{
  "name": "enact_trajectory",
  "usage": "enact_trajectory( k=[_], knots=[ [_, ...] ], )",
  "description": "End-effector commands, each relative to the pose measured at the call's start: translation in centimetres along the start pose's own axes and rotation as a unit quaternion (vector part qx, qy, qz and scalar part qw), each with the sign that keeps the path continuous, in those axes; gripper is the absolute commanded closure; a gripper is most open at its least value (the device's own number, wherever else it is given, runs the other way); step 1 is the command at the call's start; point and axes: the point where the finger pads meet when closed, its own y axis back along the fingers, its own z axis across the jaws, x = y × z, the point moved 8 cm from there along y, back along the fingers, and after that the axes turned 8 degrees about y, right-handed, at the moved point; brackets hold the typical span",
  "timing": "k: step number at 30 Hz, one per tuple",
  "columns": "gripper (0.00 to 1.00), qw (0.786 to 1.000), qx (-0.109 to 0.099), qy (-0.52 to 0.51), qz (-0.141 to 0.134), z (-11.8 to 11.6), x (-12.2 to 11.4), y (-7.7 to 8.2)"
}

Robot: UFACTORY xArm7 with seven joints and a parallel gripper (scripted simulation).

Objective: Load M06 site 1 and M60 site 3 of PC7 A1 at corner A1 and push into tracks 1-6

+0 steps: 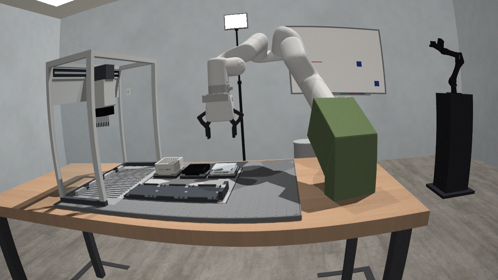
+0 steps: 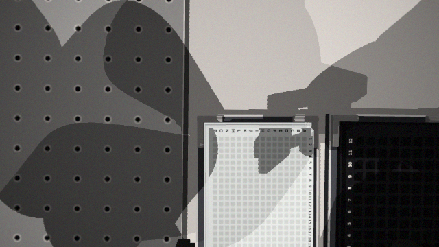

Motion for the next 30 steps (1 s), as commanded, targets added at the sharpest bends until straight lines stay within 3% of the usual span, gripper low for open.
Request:
enact_trajectory(
  k=[1,8,30],
  knots=[
    [0.0,1.0,-0.001,0.001,0.0,0.1,0.0,0.1],
    [0.0,1.0,-0.001,0.001,0.0,0.1,0.0,0.1],
    [0.0,1.0,-0.001,0.002,0.0,0.1,0.0,-3.2]
  ],
)
